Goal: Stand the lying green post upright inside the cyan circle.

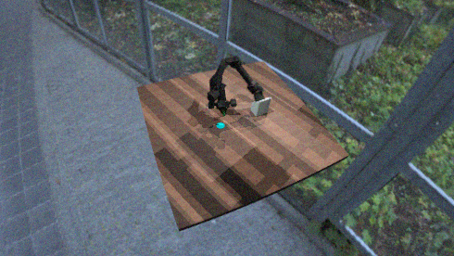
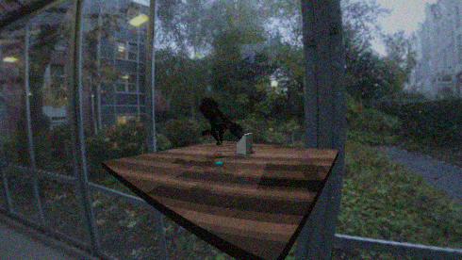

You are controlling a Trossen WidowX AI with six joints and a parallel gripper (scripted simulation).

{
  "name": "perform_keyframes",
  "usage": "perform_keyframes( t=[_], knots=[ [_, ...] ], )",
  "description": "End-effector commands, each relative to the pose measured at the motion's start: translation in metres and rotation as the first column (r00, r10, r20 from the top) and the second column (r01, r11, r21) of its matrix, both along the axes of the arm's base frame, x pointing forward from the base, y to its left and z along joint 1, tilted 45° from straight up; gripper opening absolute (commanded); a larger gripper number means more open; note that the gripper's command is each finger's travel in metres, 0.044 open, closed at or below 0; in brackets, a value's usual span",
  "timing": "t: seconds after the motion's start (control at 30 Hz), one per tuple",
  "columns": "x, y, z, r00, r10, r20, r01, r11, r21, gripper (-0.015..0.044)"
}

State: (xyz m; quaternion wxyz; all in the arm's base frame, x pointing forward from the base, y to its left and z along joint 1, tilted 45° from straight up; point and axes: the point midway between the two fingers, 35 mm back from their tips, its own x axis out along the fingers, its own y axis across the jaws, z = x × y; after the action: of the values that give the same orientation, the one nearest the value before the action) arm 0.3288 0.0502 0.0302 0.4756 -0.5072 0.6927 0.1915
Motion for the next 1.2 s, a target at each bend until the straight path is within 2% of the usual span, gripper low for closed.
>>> perform_keyframes(
  t=[0.0,1.17],
  knots=[
    [-0.002,-0.001,-0.001,1.000,-0.002,-0.002,0.002,0.999,0.038,0.0023],
    [-0.007,-0.006,-0.013,1.000,-0.009,-0.003,0.009,0.956,0.293,0.0023]
  ],
)
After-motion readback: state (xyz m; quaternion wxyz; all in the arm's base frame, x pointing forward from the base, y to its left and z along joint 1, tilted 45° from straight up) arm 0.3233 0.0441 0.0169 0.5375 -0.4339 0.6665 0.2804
